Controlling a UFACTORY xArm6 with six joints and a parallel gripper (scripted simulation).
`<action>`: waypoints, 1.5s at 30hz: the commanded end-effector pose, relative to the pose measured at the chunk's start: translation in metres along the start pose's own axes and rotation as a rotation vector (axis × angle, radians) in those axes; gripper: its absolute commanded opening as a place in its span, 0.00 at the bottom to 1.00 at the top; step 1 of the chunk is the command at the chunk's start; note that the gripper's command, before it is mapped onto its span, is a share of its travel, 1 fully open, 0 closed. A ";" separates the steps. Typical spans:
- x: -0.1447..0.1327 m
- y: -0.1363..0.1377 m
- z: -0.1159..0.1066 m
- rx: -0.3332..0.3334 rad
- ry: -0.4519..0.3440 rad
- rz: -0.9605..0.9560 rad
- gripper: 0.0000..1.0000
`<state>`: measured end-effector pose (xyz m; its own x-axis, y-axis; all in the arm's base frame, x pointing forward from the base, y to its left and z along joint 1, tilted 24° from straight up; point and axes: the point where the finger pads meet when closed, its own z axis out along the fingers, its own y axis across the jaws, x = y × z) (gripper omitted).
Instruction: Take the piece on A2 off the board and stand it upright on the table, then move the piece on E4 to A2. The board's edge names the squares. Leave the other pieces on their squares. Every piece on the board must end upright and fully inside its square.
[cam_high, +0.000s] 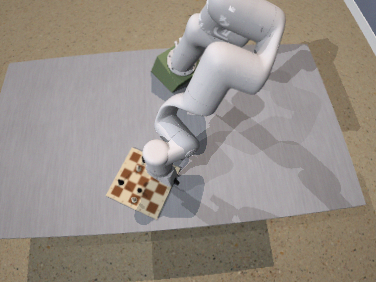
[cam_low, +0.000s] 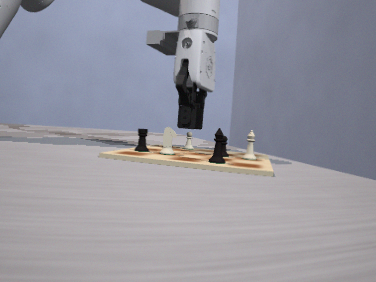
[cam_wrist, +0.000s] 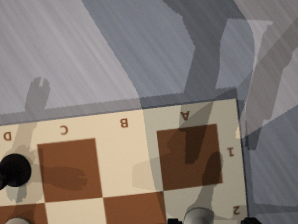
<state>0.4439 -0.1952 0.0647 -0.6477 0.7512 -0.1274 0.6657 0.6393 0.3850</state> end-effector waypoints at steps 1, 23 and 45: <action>-0.001 0.001 -0.001 -0.001 -0.003 -0.001 0.35; -0.001 0.001 -0.001 -0.001 -0.003 -0.001 0.35; -0.001 0.001 0.029 -0.001 -0.003 -0.001 0.35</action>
<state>0.4519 -0.1913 0.0439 -0.6479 0.7512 -0.1264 0.6663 0.6393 0.3839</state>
